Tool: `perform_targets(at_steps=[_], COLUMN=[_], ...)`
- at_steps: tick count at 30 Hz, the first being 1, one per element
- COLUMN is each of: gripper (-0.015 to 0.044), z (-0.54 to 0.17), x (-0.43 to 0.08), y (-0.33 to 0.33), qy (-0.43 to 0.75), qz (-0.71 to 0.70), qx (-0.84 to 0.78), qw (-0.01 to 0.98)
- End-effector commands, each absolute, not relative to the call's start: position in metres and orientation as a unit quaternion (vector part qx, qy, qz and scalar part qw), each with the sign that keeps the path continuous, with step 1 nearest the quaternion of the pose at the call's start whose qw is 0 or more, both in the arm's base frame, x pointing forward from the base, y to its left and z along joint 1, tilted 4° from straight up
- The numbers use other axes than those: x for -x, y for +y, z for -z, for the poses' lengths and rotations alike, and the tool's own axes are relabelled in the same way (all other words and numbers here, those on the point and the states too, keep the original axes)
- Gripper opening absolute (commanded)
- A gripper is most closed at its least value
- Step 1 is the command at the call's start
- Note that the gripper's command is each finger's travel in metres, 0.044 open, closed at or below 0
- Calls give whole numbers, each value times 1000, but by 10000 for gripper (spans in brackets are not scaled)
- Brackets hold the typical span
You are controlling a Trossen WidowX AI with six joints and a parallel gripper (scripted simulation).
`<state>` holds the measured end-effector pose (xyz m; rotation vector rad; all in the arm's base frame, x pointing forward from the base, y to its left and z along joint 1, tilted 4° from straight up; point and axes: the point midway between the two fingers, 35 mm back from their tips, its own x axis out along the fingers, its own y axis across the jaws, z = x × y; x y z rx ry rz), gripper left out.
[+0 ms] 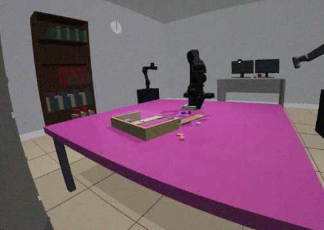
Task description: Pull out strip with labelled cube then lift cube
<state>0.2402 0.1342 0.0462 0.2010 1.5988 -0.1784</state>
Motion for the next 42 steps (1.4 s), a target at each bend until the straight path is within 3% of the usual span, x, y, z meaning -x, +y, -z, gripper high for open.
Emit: perform_targets(at_steps=[1, 14, 42], gripper=[105, 440, 440], z=[-47, -49, -58], x=[-256, -304, -407], y=[130, 116, 91], qy=[717, 716, 712], qz=[62, 60, 61], qx=[-72, -70, -70], qw=[690, 692, 696])
